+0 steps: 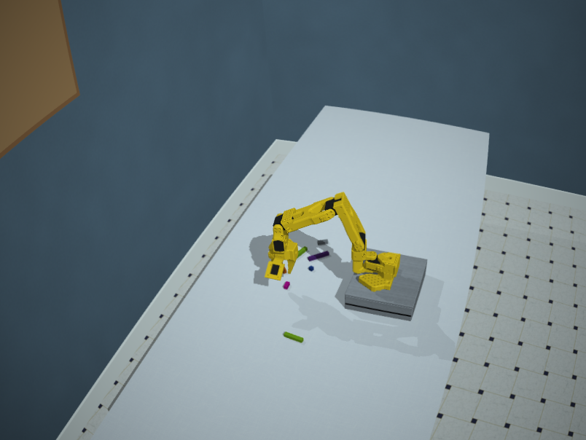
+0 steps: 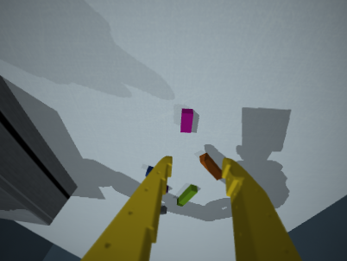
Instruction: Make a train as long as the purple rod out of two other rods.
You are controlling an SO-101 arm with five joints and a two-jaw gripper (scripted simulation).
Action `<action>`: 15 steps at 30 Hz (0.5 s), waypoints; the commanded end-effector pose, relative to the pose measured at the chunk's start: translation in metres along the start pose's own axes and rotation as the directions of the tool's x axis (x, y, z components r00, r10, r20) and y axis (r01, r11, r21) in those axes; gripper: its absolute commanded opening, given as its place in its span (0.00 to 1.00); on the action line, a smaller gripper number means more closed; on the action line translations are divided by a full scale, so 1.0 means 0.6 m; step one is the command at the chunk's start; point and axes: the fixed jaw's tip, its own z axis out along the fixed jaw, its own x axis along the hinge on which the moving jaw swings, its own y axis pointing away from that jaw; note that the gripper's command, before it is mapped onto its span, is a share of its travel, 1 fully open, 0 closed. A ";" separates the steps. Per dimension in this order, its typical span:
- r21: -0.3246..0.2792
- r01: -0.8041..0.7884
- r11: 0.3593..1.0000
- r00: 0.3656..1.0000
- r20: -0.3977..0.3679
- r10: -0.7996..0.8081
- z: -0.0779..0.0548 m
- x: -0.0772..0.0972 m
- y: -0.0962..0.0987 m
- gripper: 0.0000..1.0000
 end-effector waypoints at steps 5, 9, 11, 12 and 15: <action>0.006 -0.017 1.000 1.000 0.003 0.017 0.002 0.003 -0.004 0.19; 0.006 -0.017 1.000 1.000 0.003 0.017 0.002 0.003 -0.004 0.19; 0.006 -0.017 1.000 1.000 0.003 0.017 0.003 0.003 -0.004 0.19; 0.006 -0.017 1.000 1.000 0.003 0.017 0.004 0.003 -0.004 0.19; 0.006 -0.017 1.000 1.000 0.003 0.017 0.007 0.003 -0.005 0.19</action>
